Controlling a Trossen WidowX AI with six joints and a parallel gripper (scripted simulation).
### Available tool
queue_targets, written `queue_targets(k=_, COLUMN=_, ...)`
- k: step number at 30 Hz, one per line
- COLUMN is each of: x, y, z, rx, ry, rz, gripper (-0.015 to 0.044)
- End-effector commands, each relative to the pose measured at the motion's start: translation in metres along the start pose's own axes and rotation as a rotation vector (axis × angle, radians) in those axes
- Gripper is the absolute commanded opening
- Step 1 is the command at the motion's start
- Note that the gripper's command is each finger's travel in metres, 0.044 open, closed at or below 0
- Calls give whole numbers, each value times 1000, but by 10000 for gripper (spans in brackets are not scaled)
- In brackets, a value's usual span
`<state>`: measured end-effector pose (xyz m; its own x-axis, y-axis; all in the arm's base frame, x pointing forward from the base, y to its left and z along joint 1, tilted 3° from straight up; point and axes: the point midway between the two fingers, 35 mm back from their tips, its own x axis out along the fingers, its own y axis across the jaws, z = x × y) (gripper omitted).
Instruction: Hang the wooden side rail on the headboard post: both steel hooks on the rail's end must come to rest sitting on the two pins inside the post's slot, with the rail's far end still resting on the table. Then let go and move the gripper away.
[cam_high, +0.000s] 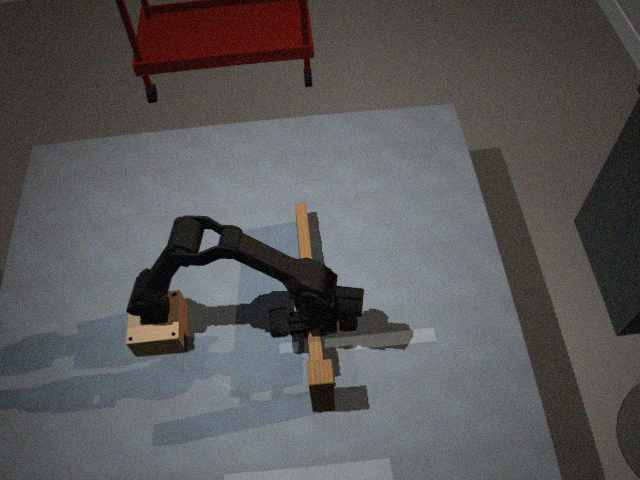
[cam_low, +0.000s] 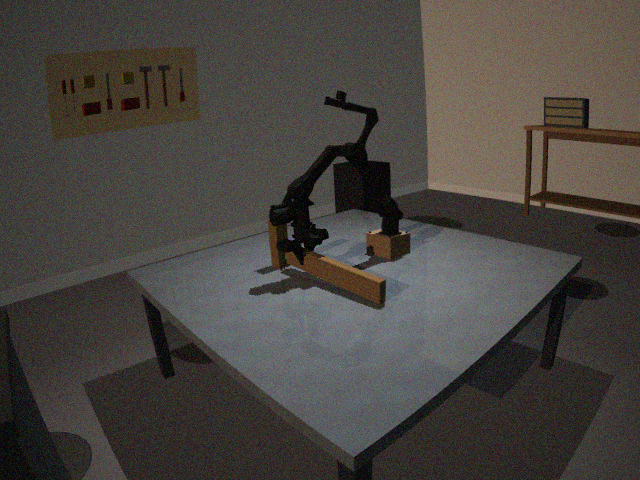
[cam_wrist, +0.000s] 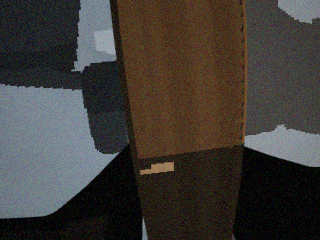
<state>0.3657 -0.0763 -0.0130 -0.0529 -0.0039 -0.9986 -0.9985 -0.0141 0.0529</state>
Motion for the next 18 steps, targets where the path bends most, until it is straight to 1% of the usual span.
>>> queue_targets(k=1, x=-10, y=-5, z=-1, rx=-4, ry=4, rz=-28, gripper=0)
queue_targets(k=18, x=-9, y=-7, z=-3, rx=-4, ry=4, rz=-28, gripper=0)
